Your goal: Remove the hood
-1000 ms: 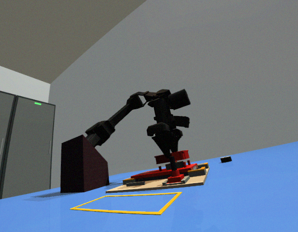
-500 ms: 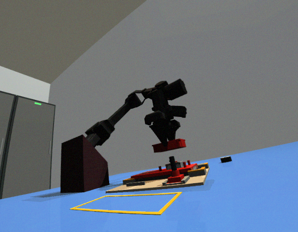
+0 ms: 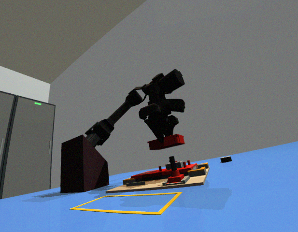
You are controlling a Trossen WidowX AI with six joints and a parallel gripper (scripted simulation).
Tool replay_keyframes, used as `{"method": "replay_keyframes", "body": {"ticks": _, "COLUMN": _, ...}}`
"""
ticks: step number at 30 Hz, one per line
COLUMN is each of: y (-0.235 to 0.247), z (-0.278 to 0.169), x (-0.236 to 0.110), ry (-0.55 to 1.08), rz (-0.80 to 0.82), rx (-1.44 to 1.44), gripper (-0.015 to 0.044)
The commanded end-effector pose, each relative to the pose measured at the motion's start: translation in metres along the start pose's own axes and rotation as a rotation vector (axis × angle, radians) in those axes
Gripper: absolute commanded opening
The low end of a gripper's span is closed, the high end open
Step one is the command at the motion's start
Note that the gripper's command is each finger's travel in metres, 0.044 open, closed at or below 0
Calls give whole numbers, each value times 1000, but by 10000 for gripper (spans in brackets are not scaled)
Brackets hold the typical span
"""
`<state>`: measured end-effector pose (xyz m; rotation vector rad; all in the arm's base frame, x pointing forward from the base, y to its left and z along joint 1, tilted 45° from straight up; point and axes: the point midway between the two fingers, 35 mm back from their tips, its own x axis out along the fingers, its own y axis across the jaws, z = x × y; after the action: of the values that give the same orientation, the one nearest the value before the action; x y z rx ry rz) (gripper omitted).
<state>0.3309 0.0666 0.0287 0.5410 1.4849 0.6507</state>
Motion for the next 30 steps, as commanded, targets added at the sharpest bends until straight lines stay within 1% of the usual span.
{"method": "replay_keyframes", "body": {"ticks": 1, "y": -20, "z": 3, "x": -3, "ry": -5, "rz": -9, "rx": 2, "gripper": 0}}
{"method": "replay_keyframes", "body": {"ticks": 15, "y": -87, "z": -1, "x": -7, "ry": -6, "rz": -20, "rx": 1, "gripper": 0}}
{"method": "replay_keyframes", "body": {"ticks": 30, "y": -155, "z": -19, "x": -8, "ry": -4, "rz": -13, "rx": -3, "gripper": 0}}
